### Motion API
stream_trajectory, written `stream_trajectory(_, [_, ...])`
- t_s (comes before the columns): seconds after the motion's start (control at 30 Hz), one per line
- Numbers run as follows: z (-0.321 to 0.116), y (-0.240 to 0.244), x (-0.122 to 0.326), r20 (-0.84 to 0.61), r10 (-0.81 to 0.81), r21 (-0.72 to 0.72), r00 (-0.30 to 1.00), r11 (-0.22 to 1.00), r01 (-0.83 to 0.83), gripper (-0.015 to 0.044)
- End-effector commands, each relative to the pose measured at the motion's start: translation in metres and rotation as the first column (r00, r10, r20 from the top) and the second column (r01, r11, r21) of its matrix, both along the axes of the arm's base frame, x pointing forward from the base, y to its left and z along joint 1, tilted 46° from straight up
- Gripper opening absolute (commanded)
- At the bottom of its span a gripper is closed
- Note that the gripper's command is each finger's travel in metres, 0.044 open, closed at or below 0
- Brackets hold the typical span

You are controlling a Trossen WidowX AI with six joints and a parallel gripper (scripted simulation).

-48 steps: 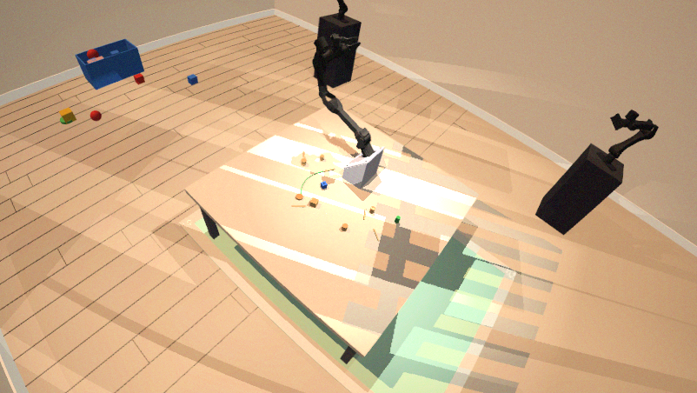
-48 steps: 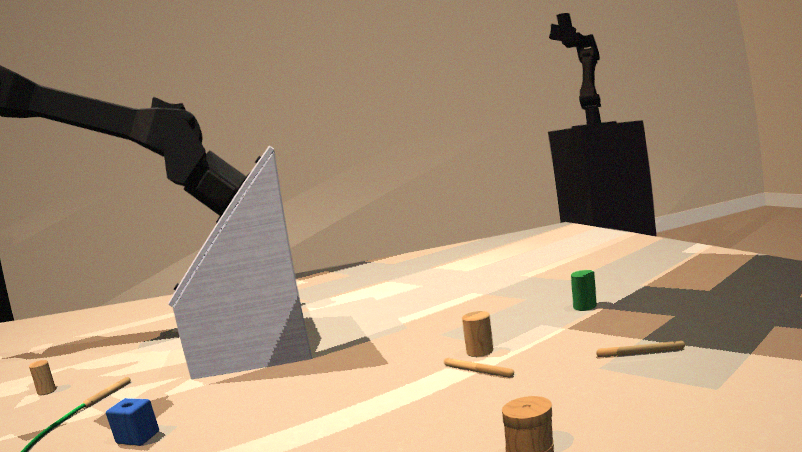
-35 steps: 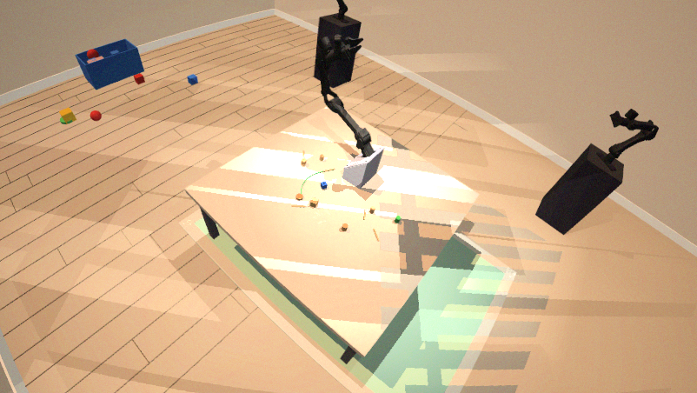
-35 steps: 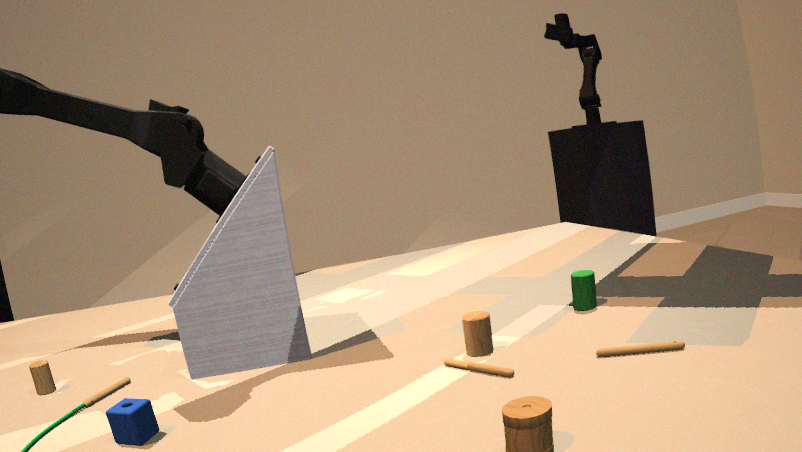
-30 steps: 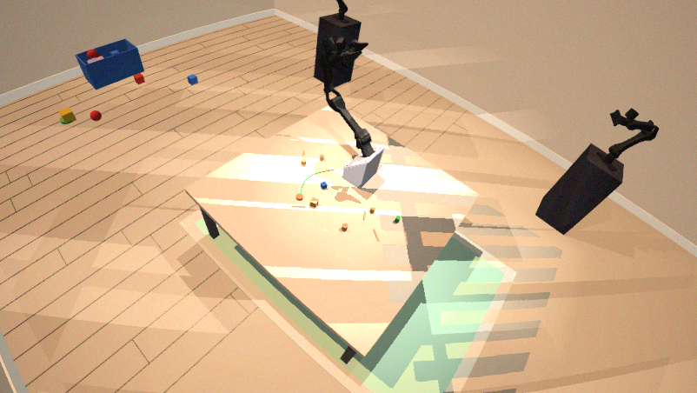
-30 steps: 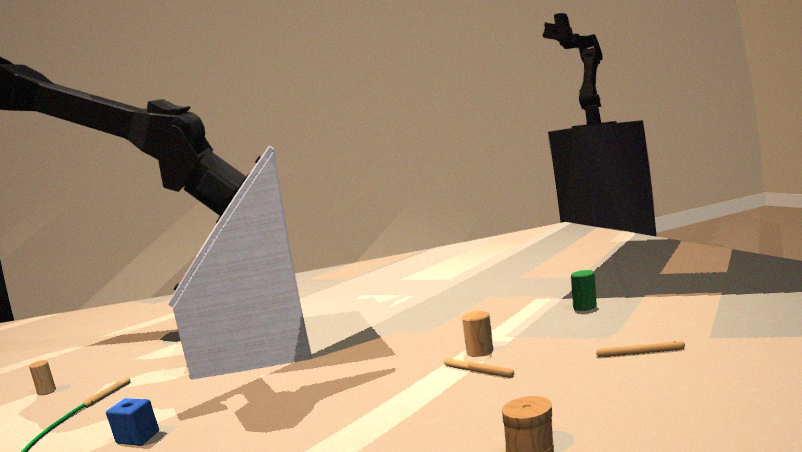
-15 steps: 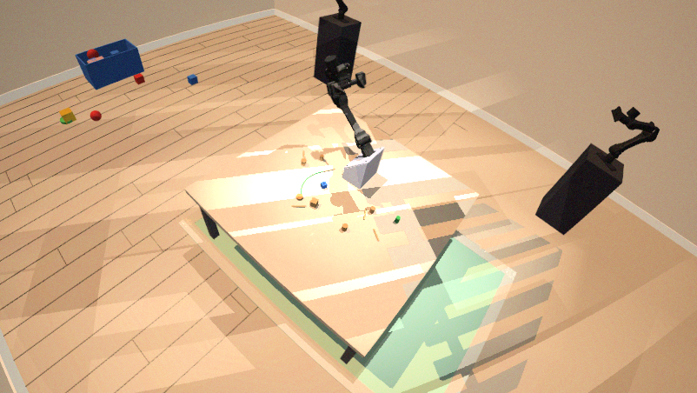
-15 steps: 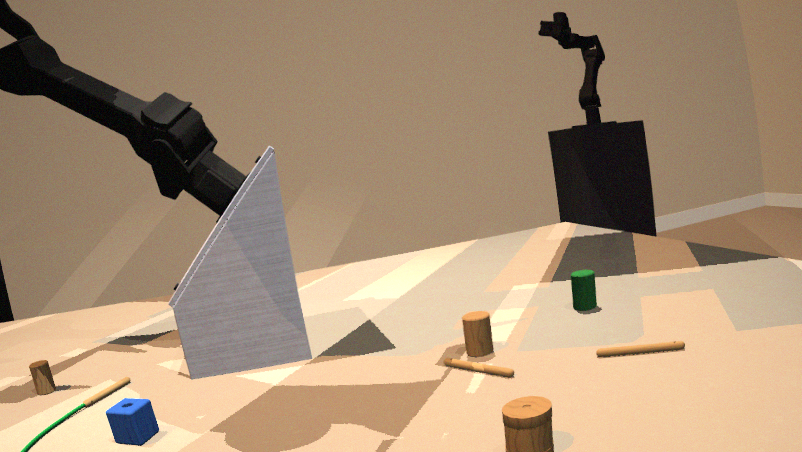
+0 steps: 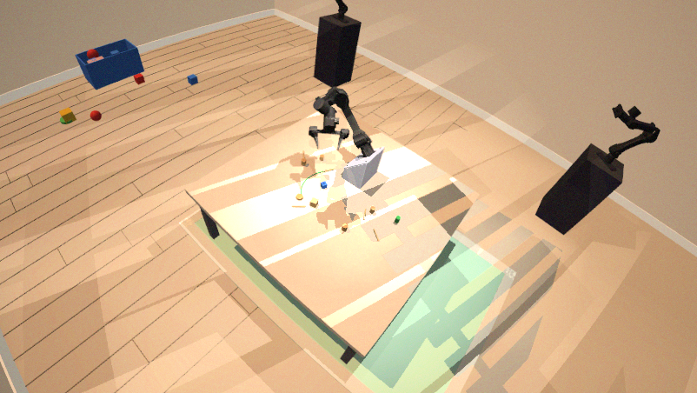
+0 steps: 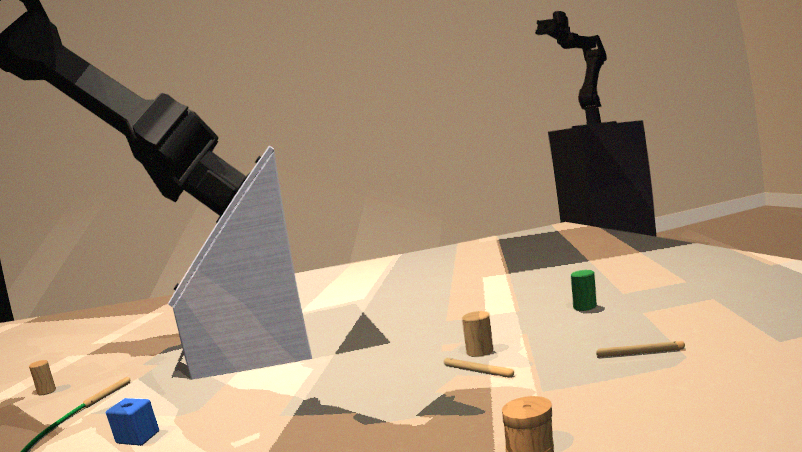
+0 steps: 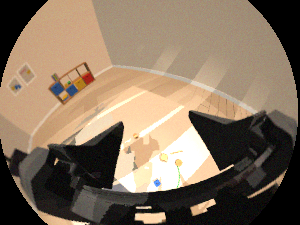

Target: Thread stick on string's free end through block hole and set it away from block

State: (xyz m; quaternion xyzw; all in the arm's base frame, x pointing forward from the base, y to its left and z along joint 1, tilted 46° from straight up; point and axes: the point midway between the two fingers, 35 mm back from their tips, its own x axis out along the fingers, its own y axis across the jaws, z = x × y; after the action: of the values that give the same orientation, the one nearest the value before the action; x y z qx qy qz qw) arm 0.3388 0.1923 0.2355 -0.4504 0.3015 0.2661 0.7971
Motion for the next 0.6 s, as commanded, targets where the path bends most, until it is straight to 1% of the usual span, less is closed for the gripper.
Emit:
stream_trajectory(0.0, [-0.04,-0.049,0.018,-0.029,-0.077,-0.175,0.997,0.982,0.071,0.044])
stream_trajectory(0.13, [-0.08,-0.108,0.024,-0.072,-0.159,-0.357,0.985,0.926,0.123,0.044])
stream_trajectory(0.27, [-0.117,-0.17,0.015,-0.137,-0.244,-0.53,0.96,0.837,0.137,0.044])
stream_trajectory(0.4, [-0.151,-0.228,-0.007,-0.221,-0.329,-0.673,0.918,0.733,0.101,0.044])
stream_trajectory(0.57, [-0.187,-0.292,-0.053,-0.346,-0.435,-0.795,0.831,0.607,-0.013,0.044])
